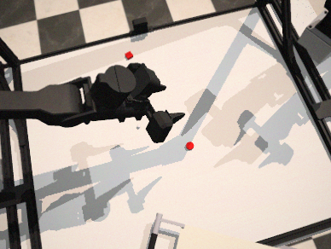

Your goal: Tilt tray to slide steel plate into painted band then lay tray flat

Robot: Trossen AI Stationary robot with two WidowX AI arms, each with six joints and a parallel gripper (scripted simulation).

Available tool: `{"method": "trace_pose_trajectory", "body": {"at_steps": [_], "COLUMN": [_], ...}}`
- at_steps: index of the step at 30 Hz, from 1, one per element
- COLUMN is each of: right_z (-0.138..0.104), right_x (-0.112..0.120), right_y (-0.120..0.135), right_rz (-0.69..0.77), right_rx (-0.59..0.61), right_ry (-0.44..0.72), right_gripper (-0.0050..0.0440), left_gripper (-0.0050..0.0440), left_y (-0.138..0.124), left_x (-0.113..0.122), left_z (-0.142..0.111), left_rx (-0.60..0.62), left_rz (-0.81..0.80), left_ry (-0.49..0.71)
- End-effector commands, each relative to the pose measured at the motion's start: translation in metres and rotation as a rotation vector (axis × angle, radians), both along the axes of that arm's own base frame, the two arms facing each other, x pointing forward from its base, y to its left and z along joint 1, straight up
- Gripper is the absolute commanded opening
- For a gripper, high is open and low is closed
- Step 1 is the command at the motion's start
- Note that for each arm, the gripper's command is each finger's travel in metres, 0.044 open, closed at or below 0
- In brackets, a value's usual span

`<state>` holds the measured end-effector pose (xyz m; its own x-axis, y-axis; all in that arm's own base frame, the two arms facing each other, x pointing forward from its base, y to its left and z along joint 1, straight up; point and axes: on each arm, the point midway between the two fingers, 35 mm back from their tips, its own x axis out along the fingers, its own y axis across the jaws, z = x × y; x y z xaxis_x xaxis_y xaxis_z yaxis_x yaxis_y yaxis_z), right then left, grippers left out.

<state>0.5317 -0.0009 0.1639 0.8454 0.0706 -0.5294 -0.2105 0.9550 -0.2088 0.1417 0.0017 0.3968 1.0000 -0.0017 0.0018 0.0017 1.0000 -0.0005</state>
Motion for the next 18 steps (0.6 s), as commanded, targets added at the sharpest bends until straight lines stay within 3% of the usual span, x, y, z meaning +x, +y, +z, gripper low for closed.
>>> {"method": "trace_pose_trajectory", "body": {"at_steps": [1, 11, 13, 18], "right_z": [0.007, 0.018, 0.018, 0.024], "right_x": [0.000, -0.015, -0.015, -0.027], "right_y": [-0.024, -0.093, -0.093, -0.126], "right_rz": [-0.105, -0.429, -0.429, -0.597], "right_rx": [0.097, 0.383, 0.383, 0.526], "right_ry": [0.021, 0.094, 0.094, 0.117], "right_gripper": [0.0440, 0.0440, 0.0440, 0.0440], "left_gripper": [0.0440, 0.0440, 0.0440, 0.0440], "left_y": [0.005, 0.021, 0.021, 0.031], "left_x": [-0.018, -0.066, -0.066, -0.090], "left_z": [0.004, -0.003, -0.003, -0.010], "left_rx": [-0.003, -0.001, -0.001, 0.000], "left_rz": [0.002, 0.002, 0.002, 0.002], "left_ry": [-0.011, -0.004, -0.004, -0.001]}}
